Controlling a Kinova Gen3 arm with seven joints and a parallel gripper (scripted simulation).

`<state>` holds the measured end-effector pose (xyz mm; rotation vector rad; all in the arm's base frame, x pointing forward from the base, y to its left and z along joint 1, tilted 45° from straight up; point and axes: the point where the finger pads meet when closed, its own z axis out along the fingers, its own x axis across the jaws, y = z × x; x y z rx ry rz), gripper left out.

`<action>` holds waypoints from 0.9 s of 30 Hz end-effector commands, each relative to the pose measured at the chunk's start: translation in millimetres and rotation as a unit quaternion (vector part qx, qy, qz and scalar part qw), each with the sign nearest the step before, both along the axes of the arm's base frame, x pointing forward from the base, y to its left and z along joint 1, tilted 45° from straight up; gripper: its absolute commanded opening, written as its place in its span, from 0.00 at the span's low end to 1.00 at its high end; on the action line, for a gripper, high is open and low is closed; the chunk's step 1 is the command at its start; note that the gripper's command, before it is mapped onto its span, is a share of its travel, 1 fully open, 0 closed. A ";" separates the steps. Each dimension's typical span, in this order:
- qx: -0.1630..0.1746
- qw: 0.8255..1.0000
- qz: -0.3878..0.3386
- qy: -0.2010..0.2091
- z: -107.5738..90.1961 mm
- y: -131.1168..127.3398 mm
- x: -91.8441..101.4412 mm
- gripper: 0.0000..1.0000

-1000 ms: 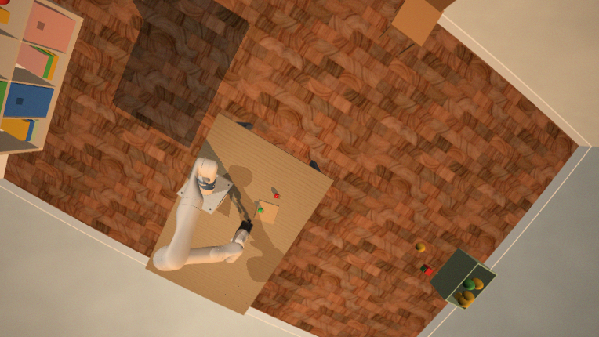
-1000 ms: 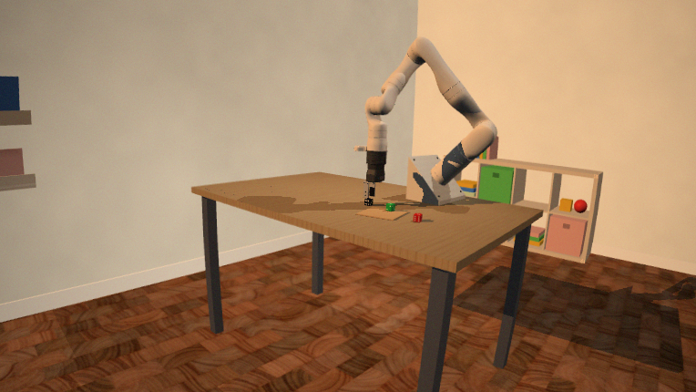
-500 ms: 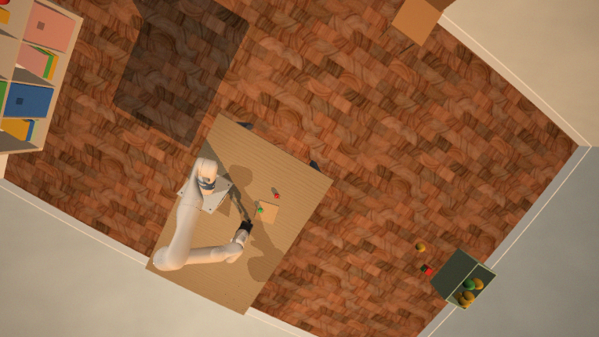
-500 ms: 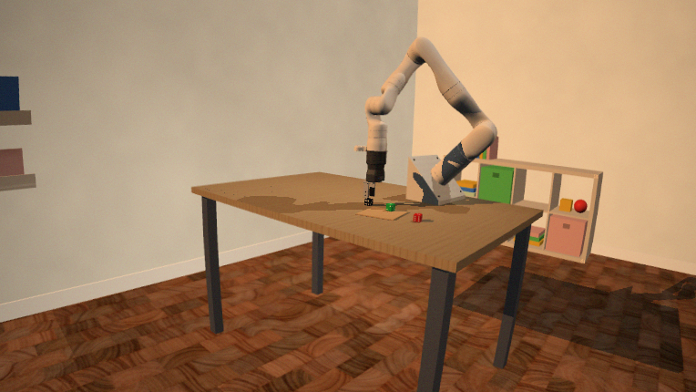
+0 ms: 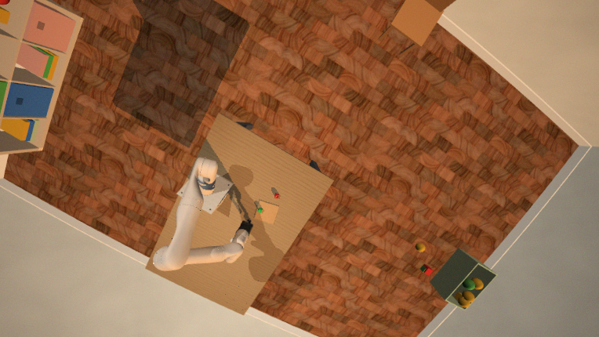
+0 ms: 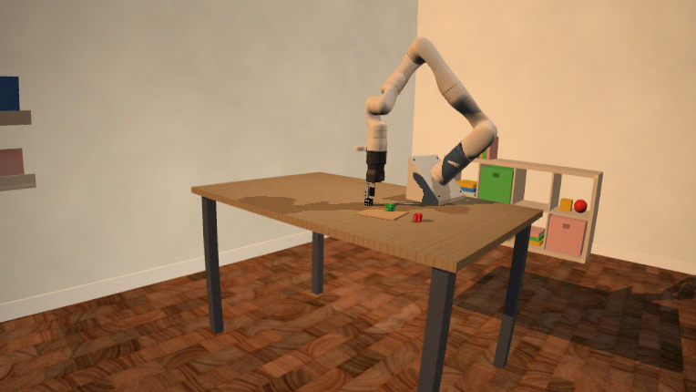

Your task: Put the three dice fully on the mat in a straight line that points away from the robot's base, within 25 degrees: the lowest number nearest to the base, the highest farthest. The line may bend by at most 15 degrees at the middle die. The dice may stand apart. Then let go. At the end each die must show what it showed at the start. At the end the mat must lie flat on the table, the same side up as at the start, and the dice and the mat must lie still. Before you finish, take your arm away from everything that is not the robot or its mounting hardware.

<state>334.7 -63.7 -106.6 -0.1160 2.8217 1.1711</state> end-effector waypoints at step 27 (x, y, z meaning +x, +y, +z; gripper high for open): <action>-0.001 1.000 -0.001 0.000 -12.0 11.4 1.2 0.79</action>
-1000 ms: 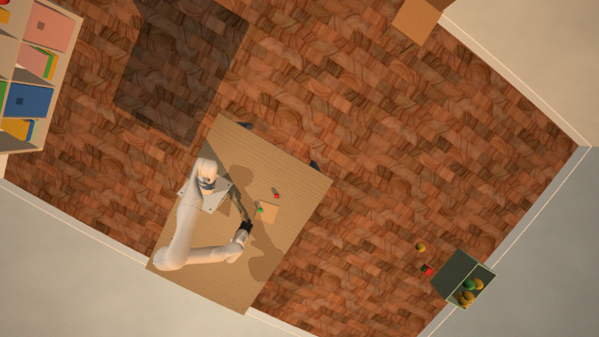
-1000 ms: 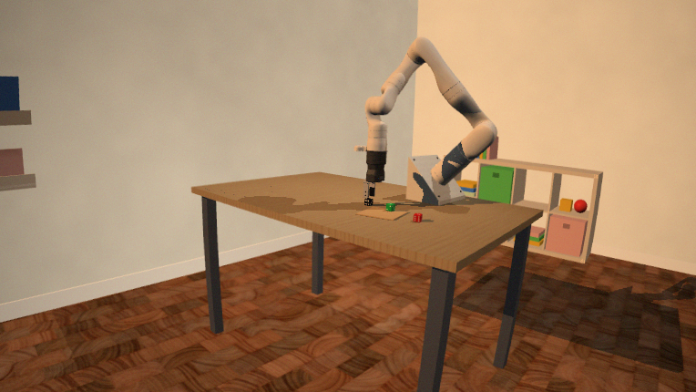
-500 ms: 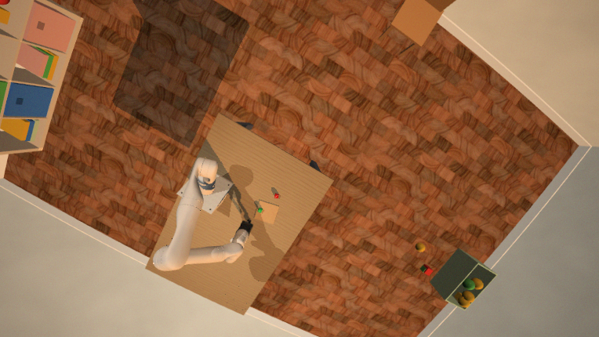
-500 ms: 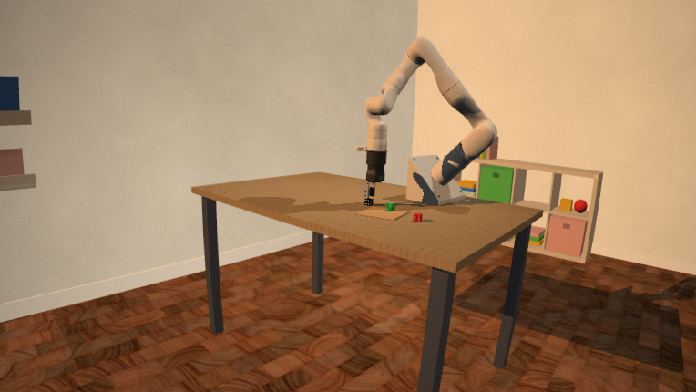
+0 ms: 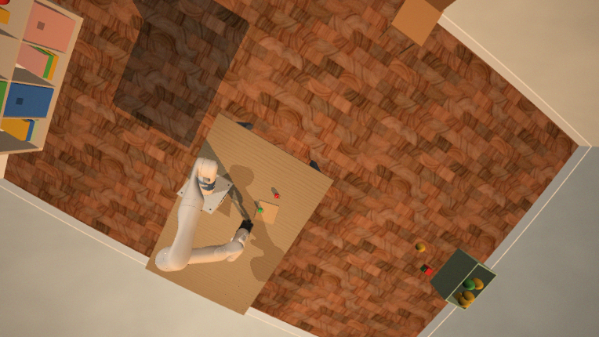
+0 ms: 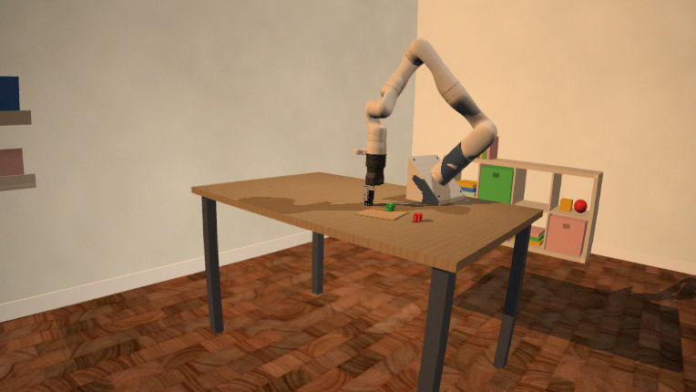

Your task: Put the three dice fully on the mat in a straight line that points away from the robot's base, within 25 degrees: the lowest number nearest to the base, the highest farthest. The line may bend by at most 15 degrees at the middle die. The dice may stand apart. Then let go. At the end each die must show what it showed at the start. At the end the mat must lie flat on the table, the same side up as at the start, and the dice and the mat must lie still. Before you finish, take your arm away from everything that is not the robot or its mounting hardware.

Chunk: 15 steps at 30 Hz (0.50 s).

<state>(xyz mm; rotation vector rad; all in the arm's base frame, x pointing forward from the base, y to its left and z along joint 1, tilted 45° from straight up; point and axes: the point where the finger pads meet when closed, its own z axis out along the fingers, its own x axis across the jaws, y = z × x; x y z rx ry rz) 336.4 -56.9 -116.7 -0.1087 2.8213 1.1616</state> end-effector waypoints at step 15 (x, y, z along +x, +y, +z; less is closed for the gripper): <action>0.002 1.000 0.003 0.001 -11.5 14.3 0.2 0.79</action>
